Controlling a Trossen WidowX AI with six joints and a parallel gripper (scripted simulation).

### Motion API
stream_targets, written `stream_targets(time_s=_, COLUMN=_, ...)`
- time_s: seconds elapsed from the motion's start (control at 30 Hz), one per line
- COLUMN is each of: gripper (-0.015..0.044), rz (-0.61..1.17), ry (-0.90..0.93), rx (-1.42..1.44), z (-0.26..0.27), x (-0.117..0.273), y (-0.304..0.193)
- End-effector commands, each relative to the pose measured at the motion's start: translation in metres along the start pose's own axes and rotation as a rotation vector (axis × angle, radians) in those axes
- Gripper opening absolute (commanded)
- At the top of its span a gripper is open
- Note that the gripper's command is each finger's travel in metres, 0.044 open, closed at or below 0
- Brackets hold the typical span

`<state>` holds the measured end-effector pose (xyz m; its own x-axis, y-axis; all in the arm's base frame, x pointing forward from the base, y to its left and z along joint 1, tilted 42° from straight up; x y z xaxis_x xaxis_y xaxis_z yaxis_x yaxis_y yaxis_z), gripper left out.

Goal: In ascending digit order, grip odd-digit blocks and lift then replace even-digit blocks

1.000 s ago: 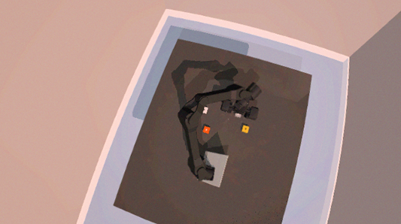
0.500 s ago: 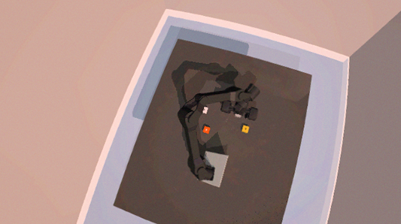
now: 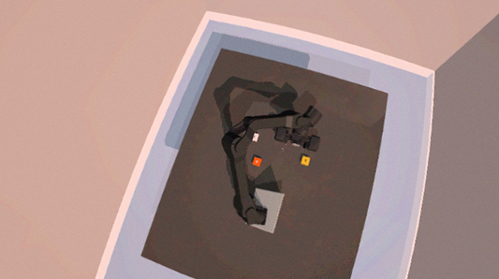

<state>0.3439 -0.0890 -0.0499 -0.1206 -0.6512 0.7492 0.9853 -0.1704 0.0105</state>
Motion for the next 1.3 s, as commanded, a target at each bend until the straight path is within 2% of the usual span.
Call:
stream_targets(time_s=0.0, gripper=0.0243, rz=-0.001, ry=0.003, rx=-0.005, z=-0.001, x=-0.002, y=0.0)
stream_targets(time_s=0.17, gripper=0.012, rz=-0.001, ry=0.003, rx=-0.005, z=-0.001, x=-0.002, y=0.0)
stream_targets(time_s=1.27, gripper=0.012, rz=-0.001, ry=0.003, rx=-0.005, z=-0.001, x=0.014, y=0.0)
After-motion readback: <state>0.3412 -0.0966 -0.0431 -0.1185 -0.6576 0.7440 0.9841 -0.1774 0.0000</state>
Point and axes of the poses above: the point midway between the two fingers, 35 mm back from their tips, its own x axis back along the fingers, its own z axis across the jaws, y = z × x, the point moved 2 cm from there along x, back along the fingers
